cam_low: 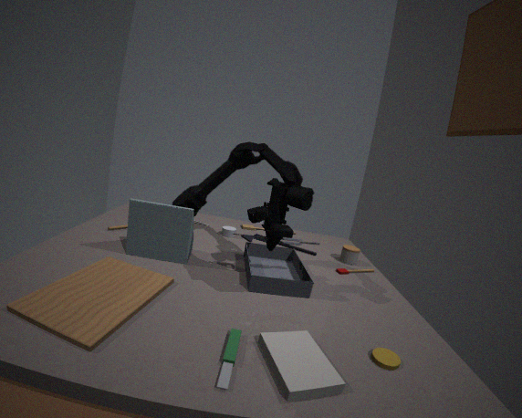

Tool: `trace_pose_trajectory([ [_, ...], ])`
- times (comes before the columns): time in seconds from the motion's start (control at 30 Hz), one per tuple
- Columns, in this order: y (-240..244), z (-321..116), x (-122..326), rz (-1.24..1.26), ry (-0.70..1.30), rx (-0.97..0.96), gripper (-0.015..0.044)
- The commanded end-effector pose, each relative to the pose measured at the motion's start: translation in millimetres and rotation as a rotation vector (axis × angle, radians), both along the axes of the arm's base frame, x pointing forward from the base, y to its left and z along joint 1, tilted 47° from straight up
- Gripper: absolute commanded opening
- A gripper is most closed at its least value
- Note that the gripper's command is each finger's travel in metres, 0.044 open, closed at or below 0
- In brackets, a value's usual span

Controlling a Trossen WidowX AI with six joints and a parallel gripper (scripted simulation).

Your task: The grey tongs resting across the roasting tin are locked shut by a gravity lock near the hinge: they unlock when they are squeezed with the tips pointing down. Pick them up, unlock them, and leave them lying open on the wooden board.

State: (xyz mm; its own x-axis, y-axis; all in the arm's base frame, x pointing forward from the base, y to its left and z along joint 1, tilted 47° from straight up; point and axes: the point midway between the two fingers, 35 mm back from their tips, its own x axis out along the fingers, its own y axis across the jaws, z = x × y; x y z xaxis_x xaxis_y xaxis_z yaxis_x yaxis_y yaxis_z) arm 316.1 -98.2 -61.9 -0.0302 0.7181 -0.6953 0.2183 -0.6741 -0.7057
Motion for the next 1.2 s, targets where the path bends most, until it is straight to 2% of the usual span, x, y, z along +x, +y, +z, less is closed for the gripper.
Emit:
trace_pose_trajectory([
  [0.0,-29,-14,-9,0.032,-0.039,-0.006,-0.0150],
  [0.7,-149,-84,-92,0.270,-0.271,-0.014,-0.0150],
  [0.97,-176,-107,-133,0.358,-0.357,0.009,-0.0150],
  [1.17,-177,-108,-134,0.361,-0.359,0.010,-0.0150],
])
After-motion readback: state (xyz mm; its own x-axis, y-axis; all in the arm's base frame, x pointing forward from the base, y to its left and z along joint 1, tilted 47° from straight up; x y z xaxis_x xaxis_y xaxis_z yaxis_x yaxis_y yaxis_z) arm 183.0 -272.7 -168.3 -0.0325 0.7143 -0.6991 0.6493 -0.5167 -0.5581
